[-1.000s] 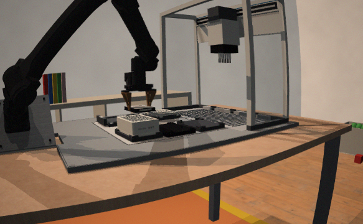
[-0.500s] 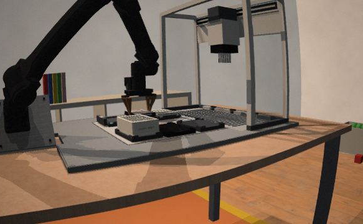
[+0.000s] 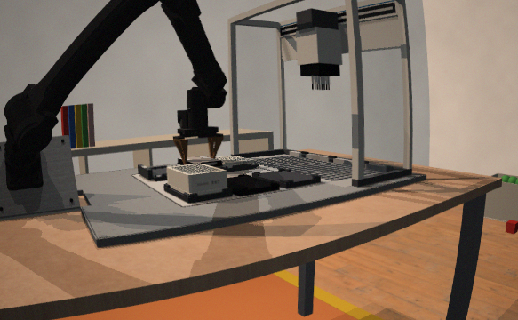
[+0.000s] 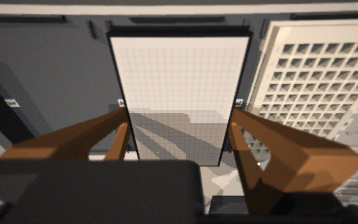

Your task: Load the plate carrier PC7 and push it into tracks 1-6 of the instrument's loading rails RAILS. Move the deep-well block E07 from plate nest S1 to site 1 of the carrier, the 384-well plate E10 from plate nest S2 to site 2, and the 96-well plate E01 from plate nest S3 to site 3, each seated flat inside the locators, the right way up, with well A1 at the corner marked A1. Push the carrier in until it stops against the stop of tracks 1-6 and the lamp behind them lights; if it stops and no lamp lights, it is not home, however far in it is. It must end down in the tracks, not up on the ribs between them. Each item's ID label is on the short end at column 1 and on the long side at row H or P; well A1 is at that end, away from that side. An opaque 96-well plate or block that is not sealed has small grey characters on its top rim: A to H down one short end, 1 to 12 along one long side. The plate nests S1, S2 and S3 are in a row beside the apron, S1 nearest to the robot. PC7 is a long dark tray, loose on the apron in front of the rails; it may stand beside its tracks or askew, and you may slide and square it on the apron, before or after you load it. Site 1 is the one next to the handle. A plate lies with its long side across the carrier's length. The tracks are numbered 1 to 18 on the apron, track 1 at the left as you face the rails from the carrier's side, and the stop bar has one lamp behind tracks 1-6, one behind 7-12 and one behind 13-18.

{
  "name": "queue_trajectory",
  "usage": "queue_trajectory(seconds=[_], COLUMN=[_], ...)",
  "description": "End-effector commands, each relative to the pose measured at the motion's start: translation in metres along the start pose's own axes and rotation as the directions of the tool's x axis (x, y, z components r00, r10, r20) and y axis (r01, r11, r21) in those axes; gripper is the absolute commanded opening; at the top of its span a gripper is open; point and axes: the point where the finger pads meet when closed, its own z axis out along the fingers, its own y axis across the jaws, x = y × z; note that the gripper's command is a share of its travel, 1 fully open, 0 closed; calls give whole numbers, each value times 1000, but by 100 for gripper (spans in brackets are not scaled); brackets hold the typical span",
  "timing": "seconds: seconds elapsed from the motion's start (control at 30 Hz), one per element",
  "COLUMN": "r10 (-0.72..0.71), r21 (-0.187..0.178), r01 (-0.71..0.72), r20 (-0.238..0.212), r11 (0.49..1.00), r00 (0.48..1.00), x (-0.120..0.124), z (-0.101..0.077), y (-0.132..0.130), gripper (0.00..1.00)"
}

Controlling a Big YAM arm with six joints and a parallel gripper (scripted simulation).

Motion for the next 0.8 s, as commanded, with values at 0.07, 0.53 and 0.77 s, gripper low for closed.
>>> queue_trajectory(seconds=[0.07, 0.53, 0.77], r10=[-27, -26, -22], r21=[39, 41, 45], r01=[26, 26, 22], r20=[6, 6, 8], r11=[999, 999, 999], r00=[1000, 1000, 1000], x=[-14, -13, -13], z=[-16, -14, -14], y=[0, -1, -4], gripper=[0, 0, 0])
